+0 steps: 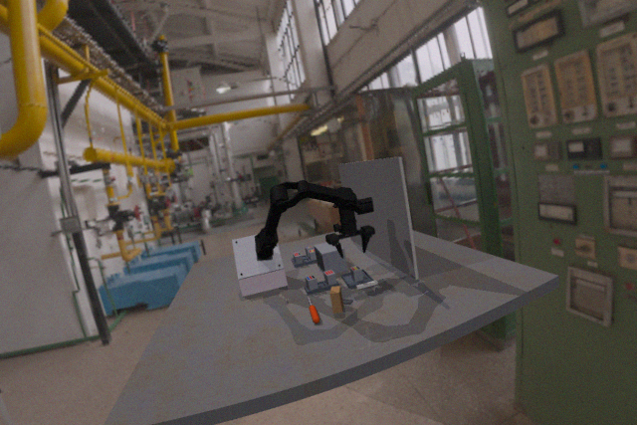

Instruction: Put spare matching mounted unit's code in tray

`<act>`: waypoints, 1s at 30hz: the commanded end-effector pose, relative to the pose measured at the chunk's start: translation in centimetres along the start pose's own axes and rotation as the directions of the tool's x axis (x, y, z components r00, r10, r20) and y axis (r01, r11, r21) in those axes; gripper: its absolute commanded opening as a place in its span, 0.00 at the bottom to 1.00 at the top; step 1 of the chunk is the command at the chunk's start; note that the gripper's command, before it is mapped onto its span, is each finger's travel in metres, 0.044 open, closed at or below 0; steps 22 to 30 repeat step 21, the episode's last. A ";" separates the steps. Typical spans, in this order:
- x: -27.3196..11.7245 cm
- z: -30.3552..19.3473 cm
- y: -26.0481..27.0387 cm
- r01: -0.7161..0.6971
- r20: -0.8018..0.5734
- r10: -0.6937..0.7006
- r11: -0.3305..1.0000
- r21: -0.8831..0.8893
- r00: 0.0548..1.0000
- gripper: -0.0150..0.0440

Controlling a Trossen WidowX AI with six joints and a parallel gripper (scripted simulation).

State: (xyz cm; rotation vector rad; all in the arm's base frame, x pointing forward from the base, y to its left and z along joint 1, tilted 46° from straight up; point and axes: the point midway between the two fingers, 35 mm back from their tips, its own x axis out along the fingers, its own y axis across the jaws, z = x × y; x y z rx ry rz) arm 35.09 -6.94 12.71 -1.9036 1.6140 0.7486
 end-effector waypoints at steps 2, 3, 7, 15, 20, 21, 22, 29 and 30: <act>-3.3 -0.5 0.3 0.009 -0.010 -0.009 1.000 0.013 1.000 1.00; -3.3 -0.5 0.3 0.009 -0.010 -0.009 1.000 0.013 1.000 1.00; -3.3 -0.5 0.3 0.009 -0.010 -0.009 1.000 0.013 1.000 1.00; -2.7 -0.3 0.3 0.008 -0.004 -0.008 1.000 0.005 1.000 1.00; -2.7 -0.3 0.3 0.008 -0.004 -0.008 1.000 0.005 1.000 1.00; -2.7 -0.3 0.3 0.008 -0.004 -0.008 1.000 0.005 1.000 1.00; -2.7 -0.3 0.3 0.008 -0.004 -0.008 1.000 0.005 1.000 1.00; -2.7 -0.3 0.3 0.008 -0.004 -0.008 1.000 0.005 1.000 1.00; -2.7 -0.3 0.3 0.008 -0.004 -0.008 1.000 0.005 1.000 1.00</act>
